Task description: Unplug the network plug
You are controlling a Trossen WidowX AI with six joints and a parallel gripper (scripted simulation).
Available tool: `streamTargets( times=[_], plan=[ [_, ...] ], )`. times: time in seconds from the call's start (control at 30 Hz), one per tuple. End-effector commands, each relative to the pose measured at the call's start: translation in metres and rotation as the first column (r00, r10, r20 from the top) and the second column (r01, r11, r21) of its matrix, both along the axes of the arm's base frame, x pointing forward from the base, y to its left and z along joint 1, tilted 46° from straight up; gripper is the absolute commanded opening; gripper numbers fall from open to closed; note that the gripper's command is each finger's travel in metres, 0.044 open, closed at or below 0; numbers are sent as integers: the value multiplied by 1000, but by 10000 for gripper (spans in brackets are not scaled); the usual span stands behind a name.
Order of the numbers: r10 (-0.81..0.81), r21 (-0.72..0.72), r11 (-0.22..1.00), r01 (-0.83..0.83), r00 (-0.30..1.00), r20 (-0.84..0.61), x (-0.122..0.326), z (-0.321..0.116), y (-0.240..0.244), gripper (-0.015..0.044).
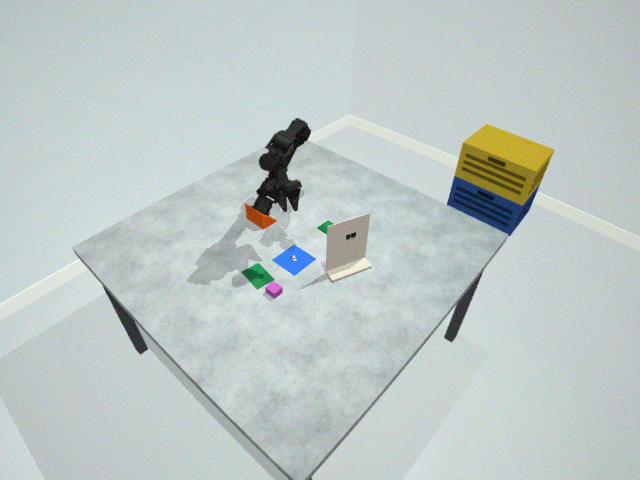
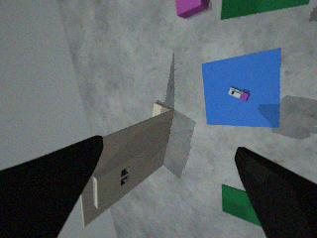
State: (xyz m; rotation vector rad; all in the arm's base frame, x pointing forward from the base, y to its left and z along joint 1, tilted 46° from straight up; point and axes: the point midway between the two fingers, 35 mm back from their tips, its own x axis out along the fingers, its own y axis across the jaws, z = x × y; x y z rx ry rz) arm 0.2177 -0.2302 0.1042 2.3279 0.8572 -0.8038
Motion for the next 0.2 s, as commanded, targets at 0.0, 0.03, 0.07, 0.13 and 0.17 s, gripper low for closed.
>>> streamTargets(
  times=[0.0,0.03,0.07,0.13,0.17],
  plan=[
    [2,-2,1000,-2,1000,-3,-1,0,0,440],
    [2,-2,1000,-2,1000,-3,-1,0,0,440],
    [2,-2,1000,-2,1000,-3,-1,0,0,440],
    [2,-2,1000,-2,1000,-3,-1,0,0,440],
    [2,-2,1000,-2,1000,-3,-1,0,0,440]
  ],
)
